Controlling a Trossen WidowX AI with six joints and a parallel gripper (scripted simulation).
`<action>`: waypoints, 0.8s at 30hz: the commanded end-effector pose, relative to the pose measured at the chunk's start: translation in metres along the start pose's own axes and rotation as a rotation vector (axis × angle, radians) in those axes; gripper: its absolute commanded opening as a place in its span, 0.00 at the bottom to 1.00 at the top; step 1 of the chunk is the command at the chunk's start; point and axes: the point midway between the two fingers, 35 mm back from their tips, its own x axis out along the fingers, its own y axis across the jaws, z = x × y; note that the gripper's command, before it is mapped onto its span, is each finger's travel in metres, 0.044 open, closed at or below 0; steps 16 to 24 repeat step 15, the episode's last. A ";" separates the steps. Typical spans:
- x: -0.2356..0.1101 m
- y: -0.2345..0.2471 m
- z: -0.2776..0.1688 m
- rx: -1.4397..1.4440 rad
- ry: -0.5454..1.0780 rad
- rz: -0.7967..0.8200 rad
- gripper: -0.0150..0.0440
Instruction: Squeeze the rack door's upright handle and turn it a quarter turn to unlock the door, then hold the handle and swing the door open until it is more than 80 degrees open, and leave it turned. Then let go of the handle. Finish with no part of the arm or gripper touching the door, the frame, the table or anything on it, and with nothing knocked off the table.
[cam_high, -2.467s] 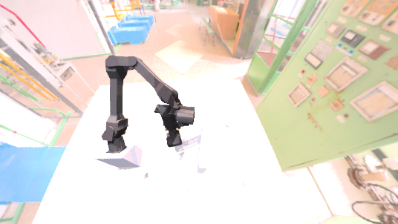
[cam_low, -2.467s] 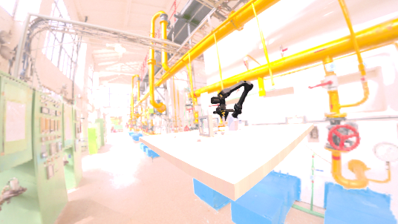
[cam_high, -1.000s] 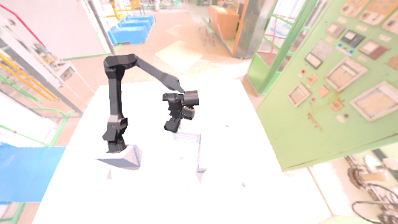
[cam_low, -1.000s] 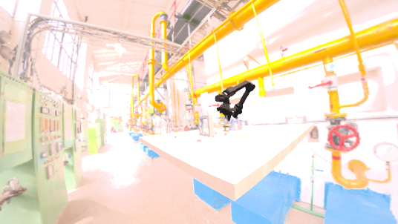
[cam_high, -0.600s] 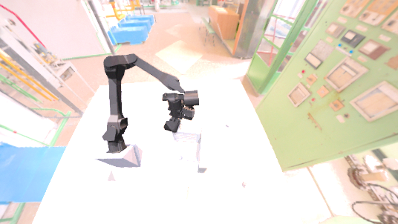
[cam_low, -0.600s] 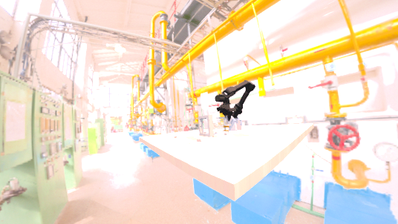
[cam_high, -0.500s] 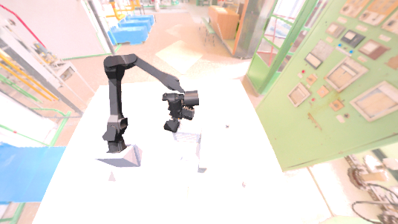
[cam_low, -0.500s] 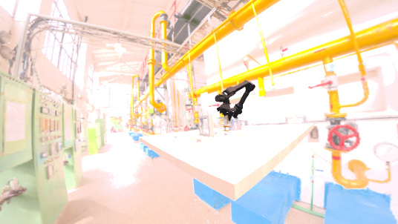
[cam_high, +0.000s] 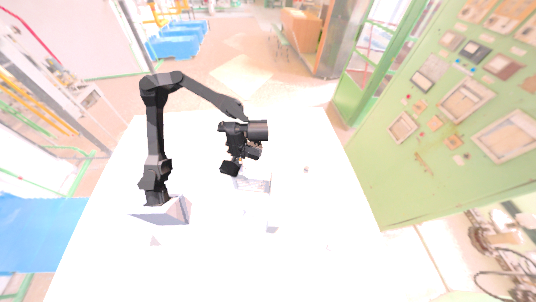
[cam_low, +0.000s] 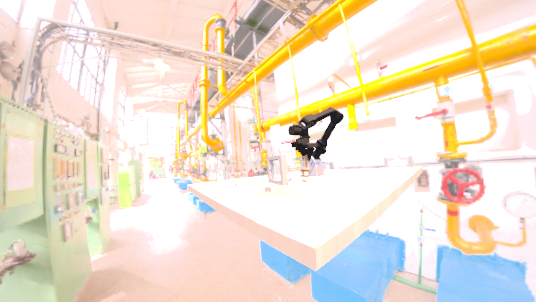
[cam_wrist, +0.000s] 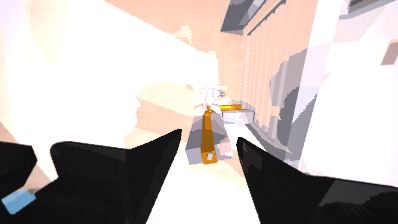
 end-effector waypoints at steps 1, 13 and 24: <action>-0.007 0.001 0.002 -0.006 -0.007 -0.003 0.73; -0.027 0.000 0.002 -0.006 -0.008 -0.004 0.73; -0.030 0.000 0.002 -0.006 -0.007 -0.004 0.73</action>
